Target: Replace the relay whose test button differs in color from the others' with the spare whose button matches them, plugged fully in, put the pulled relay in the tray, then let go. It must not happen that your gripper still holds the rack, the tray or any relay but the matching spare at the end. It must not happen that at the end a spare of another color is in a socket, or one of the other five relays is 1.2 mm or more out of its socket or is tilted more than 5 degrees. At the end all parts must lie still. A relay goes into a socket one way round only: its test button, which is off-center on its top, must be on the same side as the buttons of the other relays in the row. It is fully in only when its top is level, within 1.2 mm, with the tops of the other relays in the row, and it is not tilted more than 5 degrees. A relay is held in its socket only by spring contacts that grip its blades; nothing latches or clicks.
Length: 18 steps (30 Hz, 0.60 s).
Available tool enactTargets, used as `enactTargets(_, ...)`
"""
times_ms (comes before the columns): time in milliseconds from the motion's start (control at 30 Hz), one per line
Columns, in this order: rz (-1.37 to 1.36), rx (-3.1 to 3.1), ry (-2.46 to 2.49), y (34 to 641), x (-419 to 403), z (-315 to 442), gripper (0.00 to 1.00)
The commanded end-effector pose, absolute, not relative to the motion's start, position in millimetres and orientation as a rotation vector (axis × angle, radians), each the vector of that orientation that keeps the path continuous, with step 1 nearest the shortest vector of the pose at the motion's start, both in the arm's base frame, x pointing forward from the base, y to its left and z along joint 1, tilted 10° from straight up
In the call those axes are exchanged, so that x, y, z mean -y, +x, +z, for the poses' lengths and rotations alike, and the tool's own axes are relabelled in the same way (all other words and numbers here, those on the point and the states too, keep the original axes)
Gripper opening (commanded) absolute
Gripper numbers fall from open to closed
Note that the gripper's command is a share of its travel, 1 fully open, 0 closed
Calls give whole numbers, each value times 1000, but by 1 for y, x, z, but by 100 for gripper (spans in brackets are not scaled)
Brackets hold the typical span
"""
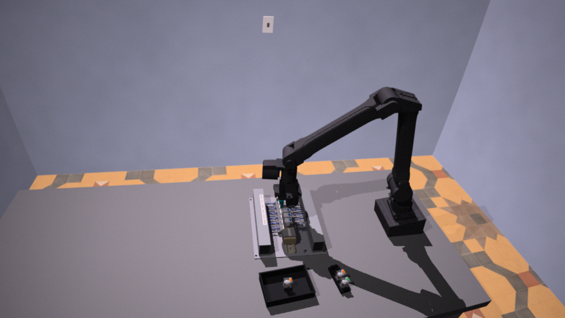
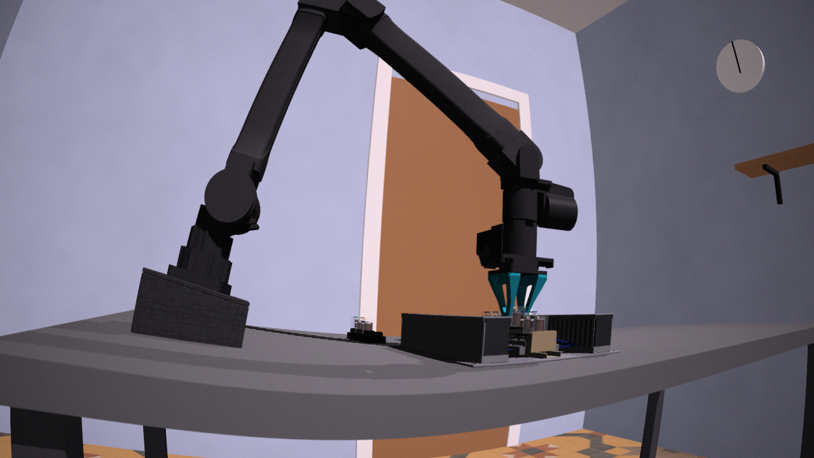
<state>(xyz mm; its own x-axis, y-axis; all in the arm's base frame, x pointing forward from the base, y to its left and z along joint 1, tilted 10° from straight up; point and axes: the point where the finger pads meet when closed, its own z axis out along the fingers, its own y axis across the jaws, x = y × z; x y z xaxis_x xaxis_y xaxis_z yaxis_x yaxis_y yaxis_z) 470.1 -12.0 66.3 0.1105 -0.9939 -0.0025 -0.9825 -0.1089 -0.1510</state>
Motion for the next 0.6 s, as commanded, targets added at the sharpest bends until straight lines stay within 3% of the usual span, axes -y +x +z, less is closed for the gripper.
enactTargets(0,-240,-1974,-2204,498,13,96,0)
enactTargets(567,-164,-2007,-2240,483,11,76,0)
